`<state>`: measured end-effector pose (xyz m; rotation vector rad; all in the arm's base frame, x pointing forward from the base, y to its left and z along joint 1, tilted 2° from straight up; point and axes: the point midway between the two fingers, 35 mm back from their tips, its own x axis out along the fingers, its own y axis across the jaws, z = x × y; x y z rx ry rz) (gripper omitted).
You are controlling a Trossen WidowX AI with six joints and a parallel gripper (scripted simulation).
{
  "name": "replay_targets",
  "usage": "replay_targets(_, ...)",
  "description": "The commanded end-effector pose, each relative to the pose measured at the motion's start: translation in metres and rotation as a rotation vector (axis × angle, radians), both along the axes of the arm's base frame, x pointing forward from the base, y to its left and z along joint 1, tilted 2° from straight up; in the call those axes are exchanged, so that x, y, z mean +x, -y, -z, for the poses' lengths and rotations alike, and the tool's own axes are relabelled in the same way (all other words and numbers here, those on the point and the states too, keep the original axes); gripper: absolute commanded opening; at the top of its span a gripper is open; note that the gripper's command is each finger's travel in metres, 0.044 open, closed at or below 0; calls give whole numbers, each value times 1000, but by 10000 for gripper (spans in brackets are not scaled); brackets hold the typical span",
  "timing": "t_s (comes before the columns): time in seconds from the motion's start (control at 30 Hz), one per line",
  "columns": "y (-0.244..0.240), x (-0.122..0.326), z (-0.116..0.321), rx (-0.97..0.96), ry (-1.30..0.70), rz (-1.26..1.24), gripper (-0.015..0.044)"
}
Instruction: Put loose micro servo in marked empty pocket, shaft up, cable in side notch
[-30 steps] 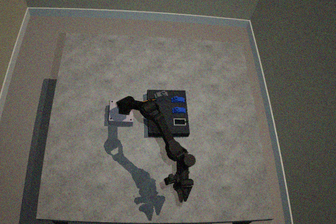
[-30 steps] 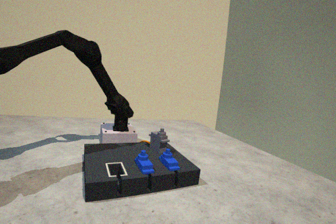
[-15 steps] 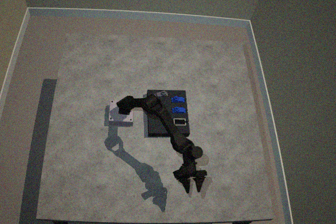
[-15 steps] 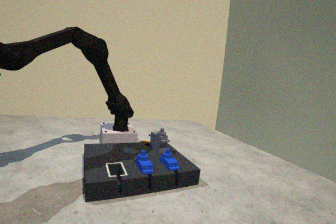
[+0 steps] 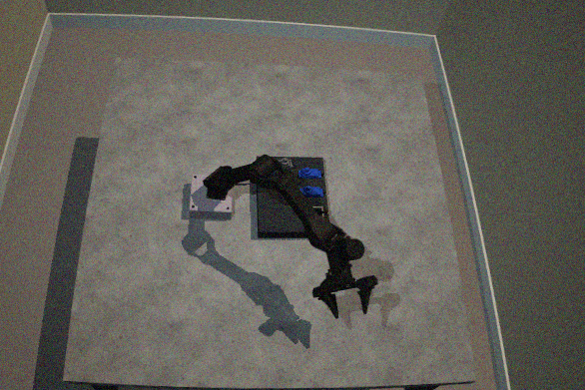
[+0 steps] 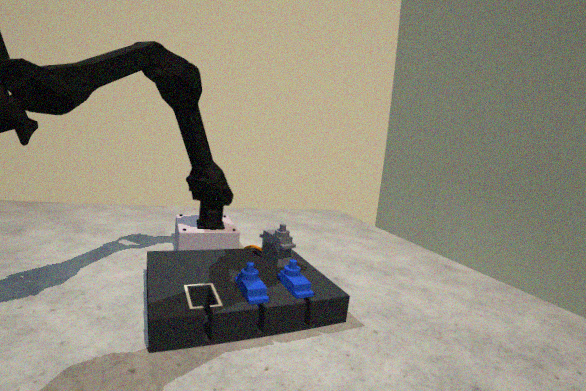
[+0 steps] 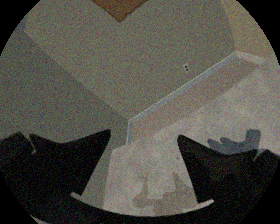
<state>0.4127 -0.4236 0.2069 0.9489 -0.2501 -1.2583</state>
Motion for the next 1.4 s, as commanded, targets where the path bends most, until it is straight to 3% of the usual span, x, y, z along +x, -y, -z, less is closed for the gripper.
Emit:
replay_targets(0.0,-21,9,3,-8,-108,-85,440)
replay_targets(0.37,-55,21,7,-22,-267,-224,440)
replay_targets(1.37,-192,47,26,-299,-994,-871,440)
